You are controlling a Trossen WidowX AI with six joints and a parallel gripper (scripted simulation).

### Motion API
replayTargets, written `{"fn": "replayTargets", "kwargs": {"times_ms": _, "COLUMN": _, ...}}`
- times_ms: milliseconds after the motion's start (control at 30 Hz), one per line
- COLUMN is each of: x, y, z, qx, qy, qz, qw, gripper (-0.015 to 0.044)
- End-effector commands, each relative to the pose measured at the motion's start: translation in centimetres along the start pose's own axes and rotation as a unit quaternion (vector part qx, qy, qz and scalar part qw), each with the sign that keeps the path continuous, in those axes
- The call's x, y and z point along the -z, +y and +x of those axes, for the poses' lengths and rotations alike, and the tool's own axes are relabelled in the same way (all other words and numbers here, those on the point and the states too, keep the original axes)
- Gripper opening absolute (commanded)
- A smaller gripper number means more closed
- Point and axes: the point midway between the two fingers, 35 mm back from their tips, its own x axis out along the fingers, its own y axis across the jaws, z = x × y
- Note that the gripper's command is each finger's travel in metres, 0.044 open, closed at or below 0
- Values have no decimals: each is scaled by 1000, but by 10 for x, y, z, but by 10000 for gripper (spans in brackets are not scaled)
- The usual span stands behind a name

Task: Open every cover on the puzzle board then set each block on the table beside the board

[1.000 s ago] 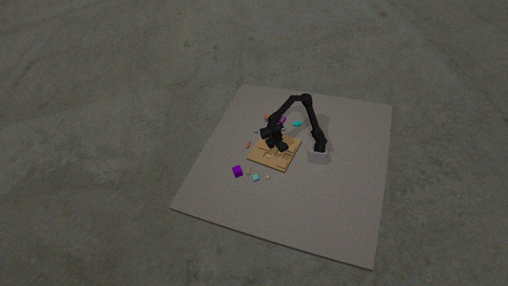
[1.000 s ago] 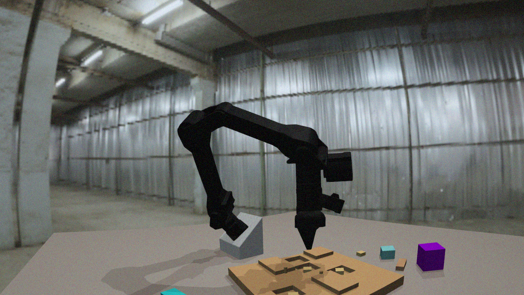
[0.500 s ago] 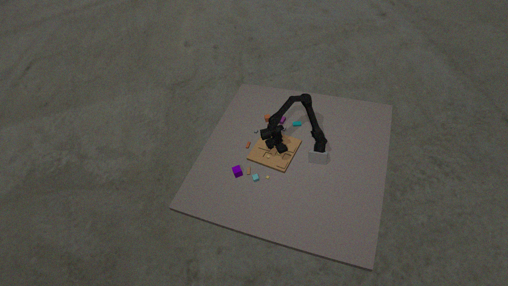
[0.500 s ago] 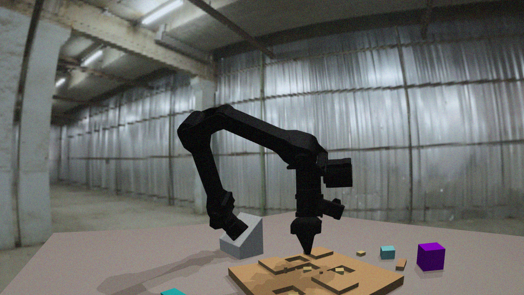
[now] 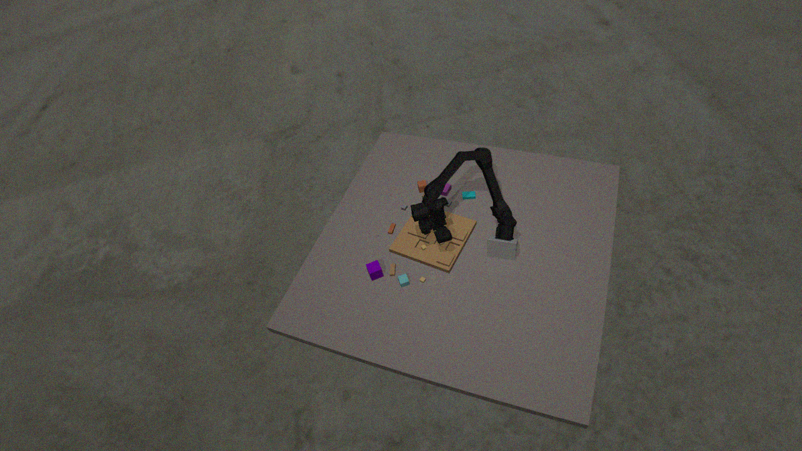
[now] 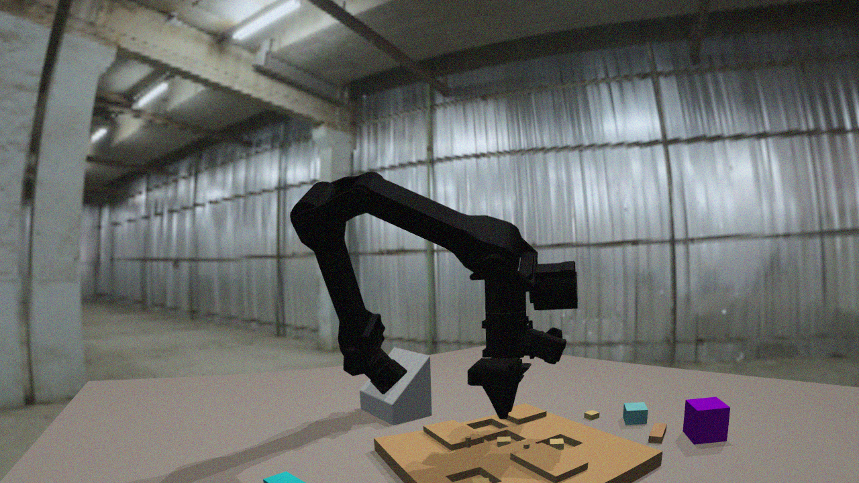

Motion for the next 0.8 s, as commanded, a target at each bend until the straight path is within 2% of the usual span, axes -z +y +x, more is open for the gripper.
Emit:
{"fn": "replayTargets", "kwargs": {"times_ms": 0, "x": 2, "y": 0, "z": 4, "qx": 2, "qy": 3, "qz": -23, "qw": 1000, "gripper": 144}}
{"fn": "replayTargets", "kwargs": {"times_ms": 467, "x": 2, "y": 0, "z": 14, "qx": 2, "qy": 3, "qz": -112, "qw": 994, "gripper": 144}}
{"fn": "replayTargets", "kwargs": {"times_ms": 767, "x": 2, "y": -1, "z": 14, "qx": 2, "qy": 3, "qz": -116, "qw": 993, "gripper": 144}}
